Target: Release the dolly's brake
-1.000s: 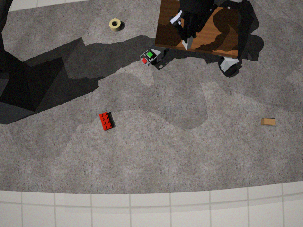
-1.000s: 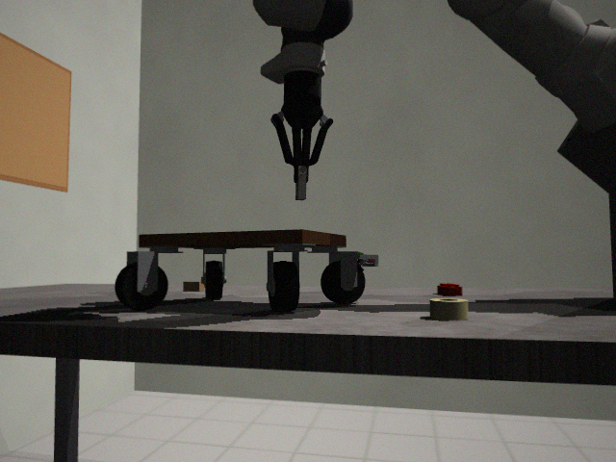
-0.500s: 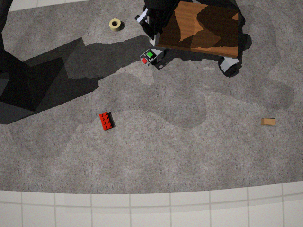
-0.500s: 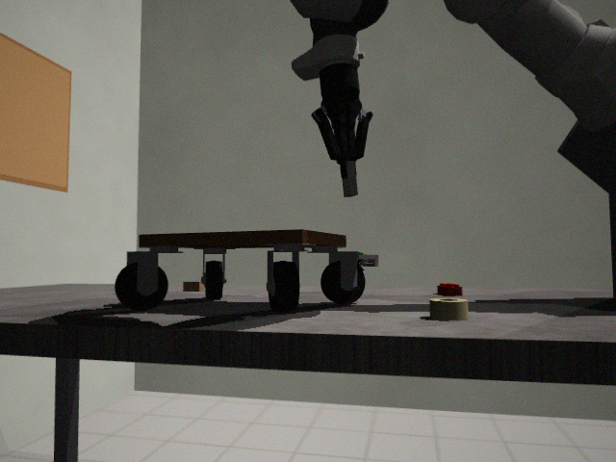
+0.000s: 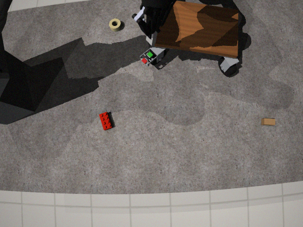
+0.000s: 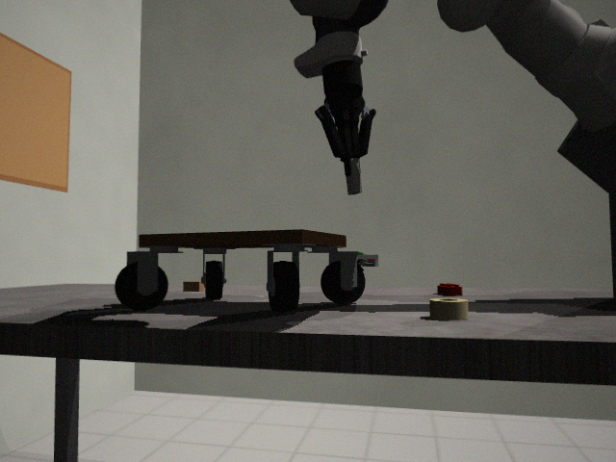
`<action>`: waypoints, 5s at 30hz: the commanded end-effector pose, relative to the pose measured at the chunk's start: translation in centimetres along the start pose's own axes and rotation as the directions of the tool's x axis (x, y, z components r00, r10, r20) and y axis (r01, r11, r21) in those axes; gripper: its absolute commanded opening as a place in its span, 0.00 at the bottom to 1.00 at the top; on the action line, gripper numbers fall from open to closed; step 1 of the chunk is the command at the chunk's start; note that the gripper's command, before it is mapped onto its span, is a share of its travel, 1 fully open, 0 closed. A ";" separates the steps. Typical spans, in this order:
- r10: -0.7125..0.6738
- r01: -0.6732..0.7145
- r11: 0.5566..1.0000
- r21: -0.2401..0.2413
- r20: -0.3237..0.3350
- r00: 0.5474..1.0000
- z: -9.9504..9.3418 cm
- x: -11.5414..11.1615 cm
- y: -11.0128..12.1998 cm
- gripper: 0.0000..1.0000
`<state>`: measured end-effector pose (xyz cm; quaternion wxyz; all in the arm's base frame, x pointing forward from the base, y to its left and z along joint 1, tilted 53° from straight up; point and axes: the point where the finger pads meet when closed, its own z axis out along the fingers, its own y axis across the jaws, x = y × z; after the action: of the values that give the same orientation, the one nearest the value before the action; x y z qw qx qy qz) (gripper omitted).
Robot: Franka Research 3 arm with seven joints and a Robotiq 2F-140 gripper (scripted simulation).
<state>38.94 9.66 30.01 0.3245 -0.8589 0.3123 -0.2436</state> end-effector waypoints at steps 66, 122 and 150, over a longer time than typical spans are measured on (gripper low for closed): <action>-0.027 0.031 0.996 0.085 -0.049 0.998 0.3 -1.3 0.0 0.00; -0.027 0.031 0.996 0.085 -0.049 0.998 0.3 -1.3 0.0 0.00; -0.028 0.032 0.996 0.084 -0.047 0.998 4.1 -1.0 -0.3 0.00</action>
<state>40.28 12.28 27.02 0.3324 -0.8645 0.2917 -0.2387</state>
